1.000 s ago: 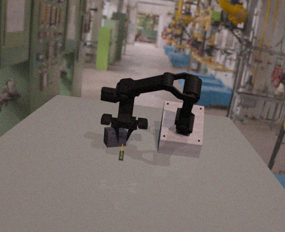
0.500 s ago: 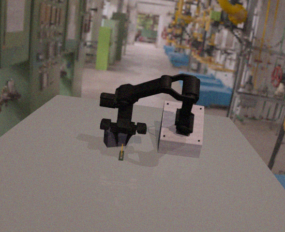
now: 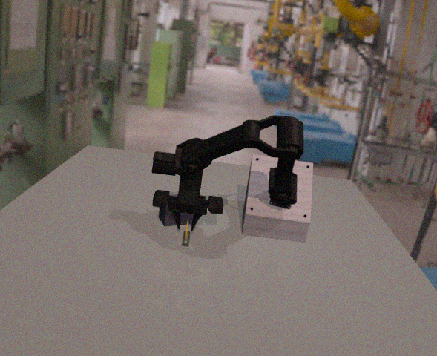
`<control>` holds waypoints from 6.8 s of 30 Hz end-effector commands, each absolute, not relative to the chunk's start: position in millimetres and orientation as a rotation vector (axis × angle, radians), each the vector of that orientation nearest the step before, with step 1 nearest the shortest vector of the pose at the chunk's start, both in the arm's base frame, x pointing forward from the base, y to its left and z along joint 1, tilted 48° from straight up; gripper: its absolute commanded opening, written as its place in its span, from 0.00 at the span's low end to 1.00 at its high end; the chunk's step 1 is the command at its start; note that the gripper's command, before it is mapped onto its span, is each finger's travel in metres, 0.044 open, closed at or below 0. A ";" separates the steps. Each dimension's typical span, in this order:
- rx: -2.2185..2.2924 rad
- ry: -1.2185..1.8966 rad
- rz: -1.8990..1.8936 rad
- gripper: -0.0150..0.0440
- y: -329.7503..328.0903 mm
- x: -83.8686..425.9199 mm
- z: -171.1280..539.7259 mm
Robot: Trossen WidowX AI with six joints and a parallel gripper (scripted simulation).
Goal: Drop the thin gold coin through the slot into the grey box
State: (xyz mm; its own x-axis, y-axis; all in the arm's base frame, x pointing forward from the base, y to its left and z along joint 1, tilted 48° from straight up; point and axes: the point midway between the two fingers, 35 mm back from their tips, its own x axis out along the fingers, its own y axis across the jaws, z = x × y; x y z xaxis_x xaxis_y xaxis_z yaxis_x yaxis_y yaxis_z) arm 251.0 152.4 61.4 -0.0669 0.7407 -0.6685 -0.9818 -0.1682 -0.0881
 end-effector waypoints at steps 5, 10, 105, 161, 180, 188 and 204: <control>-0.684 0.471 1.624 0.53 161.2 246.5 51.3; -0.681 0.468 1.624 0.53 167.1 245.2 46.6; 0.192 1.249 1.077 0.25 90.5 253.5 102.9; 0.202 1.256 1.071 0.25 34.0 306.4 33.5; 0.181 1.241 1.087 0.25 29.8 310.4 32.6; 0.188 1.245 1.085 0.25 30.9 310.1 32.1; 0.201 1.253 1.077 0.25 34.9 308.2 28.8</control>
State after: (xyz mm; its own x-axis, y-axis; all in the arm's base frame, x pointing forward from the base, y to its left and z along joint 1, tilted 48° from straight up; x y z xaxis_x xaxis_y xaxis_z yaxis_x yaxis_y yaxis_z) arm 310.8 33.1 30.4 -0.0739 0.7404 -0.6681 -0.5560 0.5255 0.6440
